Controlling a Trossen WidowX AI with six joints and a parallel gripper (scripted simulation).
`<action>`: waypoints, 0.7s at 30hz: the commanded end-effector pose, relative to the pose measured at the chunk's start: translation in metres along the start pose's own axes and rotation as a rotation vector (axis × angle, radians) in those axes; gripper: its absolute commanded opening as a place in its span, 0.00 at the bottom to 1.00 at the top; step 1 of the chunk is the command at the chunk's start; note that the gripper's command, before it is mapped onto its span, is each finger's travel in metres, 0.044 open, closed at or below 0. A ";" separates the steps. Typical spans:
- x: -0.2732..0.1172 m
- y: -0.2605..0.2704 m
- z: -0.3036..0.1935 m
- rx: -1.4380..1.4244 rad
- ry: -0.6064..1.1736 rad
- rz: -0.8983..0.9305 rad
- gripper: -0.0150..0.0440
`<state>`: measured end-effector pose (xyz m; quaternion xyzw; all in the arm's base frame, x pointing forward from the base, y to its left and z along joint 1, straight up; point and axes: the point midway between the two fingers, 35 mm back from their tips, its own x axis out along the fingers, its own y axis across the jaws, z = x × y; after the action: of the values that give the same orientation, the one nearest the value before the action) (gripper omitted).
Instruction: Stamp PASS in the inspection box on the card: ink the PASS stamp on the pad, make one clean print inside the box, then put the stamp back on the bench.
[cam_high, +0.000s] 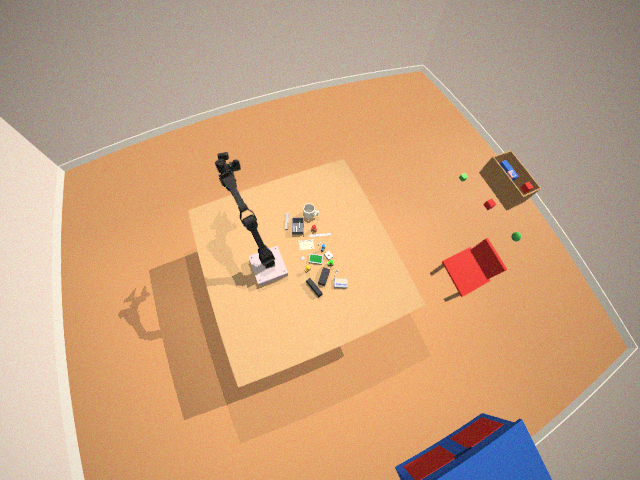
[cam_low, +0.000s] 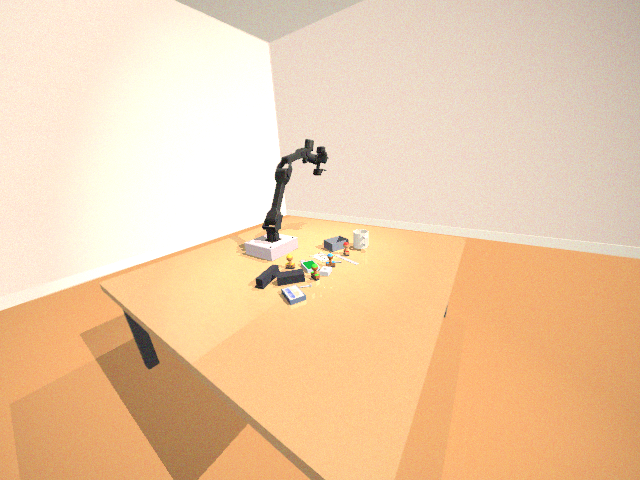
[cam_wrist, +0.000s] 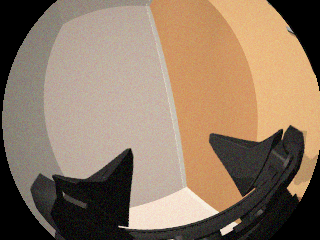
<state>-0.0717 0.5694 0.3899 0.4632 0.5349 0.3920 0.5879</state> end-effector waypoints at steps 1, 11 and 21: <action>0.001 -0.001 0.003 -0.005 -0.004 -0.003 0.89; 0.027 -0.044 0.149 -0.214 -0.203 -0.188 0.62; 0.006 -0.105 0.306 -0.390 -0.355 -0.452 0.62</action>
<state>0.1811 0.5341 0.3066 0.3127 0.4352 0.2910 0.7926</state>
